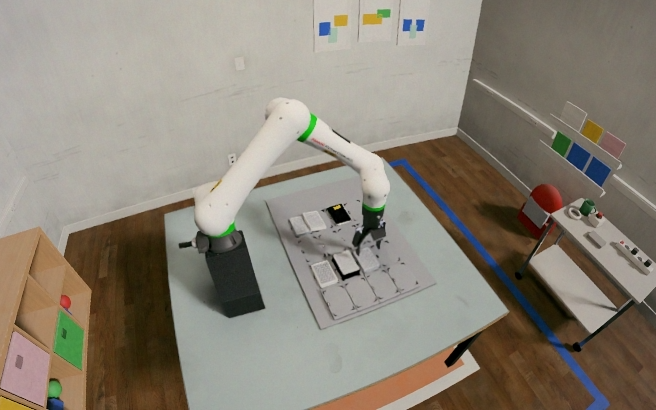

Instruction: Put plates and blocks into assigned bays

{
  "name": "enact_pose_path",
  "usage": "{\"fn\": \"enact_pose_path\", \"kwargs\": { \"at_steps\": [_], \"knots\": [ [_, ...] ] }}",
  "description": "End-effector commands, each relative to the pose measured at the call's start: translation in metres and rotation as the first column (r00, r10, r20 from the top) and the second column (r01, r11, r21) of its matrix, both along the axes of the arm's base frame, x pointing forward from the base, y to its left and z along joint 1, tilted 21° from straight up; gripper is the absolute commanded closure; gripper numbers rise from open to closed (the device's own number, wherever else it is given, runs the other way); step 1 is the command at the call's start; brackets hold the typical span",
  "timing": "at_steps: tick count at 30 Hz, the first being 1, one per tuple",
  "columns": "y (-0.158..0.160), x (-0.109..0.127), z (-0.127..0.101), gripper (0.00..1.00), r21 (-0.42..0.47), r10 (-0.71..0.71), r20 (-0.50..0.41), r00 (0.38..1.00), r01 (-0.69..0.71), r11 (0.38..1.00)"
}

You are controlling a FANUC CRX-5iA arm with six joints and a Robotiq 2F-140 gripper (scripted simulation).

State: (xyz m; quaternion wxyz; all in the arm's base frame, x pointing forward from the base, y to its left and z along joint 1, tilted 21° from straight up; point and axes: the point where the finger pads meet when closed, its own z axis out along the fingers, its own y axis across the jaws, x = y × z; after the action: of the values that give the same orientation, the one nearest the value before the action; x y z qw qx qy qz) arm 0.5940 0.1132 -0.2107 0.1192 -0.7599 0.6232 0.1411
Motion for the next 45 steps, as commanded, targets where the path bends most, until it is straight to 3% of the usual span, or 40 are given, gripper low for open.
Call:
{"fn": "enact_pose_path", "kwargs": {
  "at_steps": [1,10,11,22,33,35,45],
  "knots": [
    [0.000,0.001,0.001,0.30,0.000,0.000,0.002,1.000,0.000,1.000],
    [0.000,0.001,0.001,0.30,0.000,0.000,0.002,1.000,0.000,1.000],
    [0.003,-0.001,0.002,0.00,0.002,0.031,0.014,0.999,-0.031,1.000],
    [0.031,-0.021,0.013,0.00,0.003,0.303,0.122,0.945,-0.306,0.952],
    [0.065,-0.046,0.026,0.00,-0.037,0.595,0.246,0.766,-0.605,0.795],
    [0.065,-0.046,0.026,0.00,-0.037,0.595,0.246,0.766,-0.605,0.795],
    [0.096,-0.068,0.038,0.00,-0.107,0.789,0.338,0.514,-0.812,0.574]
  ]
}}
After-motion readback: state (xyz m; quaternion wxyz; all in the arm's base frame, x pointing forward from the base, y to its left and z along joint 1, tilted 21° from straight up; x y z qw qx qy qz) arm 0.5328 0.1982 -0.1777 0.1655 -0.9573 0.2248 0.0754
